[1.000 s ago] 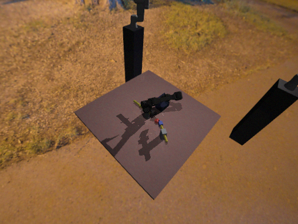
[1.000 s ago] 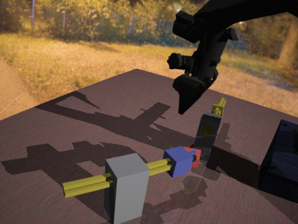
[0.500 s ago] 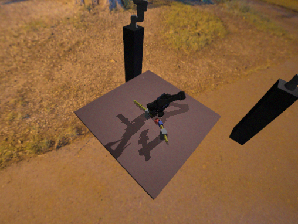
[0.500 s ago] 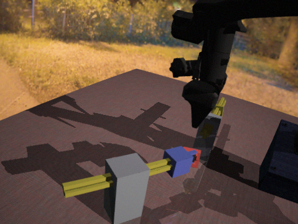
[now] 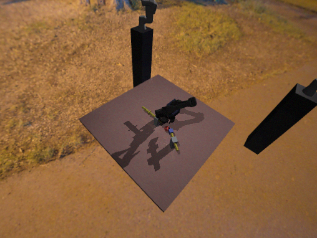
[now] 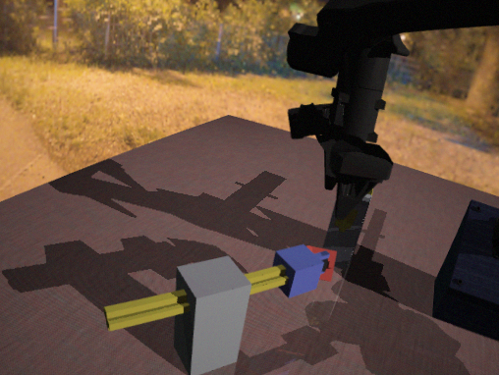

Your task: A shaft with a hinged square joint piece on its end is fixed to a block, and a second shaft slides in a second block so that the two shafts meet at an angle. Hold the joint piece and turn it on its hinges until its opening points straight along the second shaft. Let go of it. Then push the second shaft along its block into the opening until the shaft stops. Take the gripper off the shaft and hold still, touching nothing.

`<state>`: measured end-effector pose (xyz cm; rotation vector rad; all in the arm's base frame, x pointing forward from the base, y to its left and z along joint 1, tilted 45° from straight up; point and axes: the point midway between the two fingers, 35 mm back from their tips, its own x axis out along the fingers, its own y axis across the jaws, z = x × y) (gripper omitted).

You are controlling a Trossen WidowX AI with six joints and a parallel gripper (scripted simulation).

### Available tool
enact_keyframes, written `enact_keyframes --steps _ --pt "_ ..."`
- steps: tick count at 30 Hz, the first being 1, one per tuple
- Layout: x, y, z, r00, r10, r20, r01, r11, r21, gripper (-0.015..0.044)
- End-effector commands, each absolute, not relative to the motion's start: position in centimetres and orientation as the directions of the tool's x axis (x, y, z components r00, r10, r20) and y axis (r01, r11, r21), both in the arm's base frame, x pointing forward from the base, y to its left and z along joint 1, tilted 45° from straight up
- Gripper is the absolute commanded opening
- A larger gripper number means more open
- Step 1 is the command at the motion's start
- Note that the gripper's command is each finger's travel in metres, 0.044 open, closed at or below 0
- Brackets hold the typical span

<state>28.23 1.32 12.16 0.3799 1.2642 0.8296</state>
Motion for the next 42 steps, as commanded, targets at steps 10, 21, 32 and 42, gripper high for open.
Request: enact_keyframes --steps 10,21,32,42 --pt "28.4 1.5 11.8 0.056 0.764 -0.643 -0.635 0.524 0.568 0.044" --pt "28.5 1.6 11.5 0.046 0.79 -0.612 -0.83 0.371 0.417 0.044" --pt "28.6 1.7 11.2 0.039 0.814 -0.58 -0.954 0.202 0.22 0.044" --pt "28.7 1.8 11.0 0.035 0.834 -0.55 -0.999 0.05 0.013 0.044"
